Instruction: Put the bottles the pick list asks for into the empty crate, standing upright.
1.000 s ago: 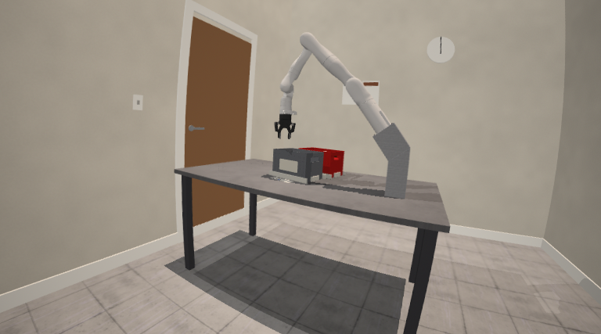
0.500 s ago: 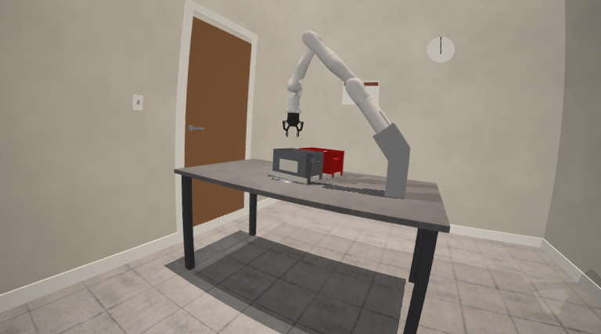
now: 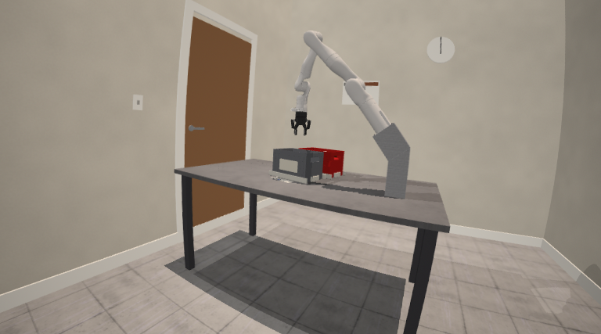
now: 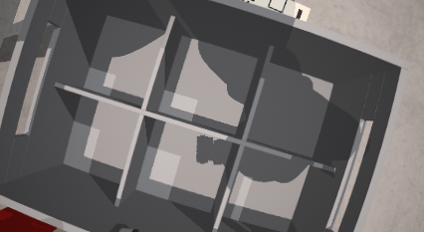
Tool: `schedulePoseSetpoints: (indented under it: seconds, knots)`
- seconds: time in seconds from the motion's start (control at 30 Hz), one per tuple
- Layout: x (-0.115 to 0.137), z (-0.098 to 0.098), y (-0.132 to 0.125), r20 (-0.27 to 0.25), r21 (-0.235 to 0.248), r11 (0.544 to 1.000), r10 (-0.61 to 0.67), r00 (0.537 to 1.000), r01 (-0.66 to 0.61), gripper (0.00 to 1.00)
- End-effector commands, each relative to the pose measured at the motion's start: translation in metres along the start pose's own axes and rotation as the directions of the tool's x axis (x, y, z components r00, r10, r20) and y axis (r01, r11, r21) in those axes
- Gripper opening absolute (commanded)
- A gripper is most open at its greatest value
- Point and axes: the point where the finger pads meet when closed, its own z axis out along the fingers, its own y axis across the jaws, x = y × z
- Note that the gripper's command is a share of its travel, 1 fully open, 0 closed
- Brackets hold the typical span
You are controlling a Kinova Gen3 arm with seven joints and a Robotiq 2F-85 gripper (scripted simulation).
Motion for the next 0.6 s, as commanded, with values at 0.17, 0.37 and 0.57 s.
schedulePoseSetpoints:
  seconds: [0.17,0.37,0.57]
  knots:
    - [-0.037,-0.008,-0.019,-0.008,-0.004,0.966,0.258,0.966,-0.258,0.67]
    - [-0.059,-0.013,-0.030,-0.008,-0.004,0.966,0.258,0.966,-0.258,0.67]
    - [-0.081,-0.017,-0.042,-0.008,-0.004,0.966,0.258,0.966,-0.258,0.67]
